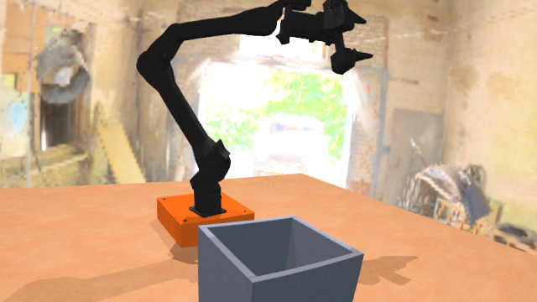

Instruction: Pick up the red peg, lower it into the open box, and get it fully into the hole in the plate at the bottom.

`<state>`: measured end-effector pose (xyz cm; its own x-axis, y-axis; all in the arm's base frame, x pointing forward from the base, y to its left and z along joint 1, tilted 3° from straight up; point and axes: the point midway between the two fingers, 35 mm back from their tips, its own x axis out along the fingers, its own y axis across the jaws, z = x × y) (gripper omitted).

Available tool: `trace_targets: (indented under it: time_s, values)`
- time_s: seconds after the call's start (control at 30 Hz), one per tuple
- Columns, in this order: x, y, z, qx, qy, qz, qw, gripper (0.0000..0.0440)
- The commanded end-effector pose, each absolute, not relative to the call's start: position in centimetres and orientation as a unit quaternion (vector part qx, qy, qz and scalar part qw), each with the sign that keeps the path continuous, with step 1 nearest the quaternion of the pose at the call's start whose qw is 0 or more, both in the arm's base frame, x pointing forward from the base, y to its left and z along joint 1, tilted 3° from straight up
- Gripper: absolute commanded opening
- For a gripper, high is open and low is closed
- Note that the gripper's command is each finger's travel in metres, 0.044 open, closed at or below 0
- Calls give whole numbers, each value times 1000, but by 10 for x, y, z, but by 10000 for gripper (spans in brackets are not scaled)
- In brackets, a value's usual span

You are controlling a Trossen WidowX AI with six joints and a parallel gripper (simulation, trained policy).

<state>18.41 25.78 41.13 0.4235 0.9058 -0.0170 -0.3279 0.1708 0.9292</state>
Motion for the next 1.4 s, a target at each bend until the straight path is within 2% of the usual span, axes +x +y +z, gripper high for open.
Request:
trace_targets:
  time_s: [0.0,0.6,1.37]
  values:
    - [204,250,390,481,338,382,713,440]
    - [250,188,277,508,476,103,710,440]
    - [206,133,160,498,620,-229,562,440]
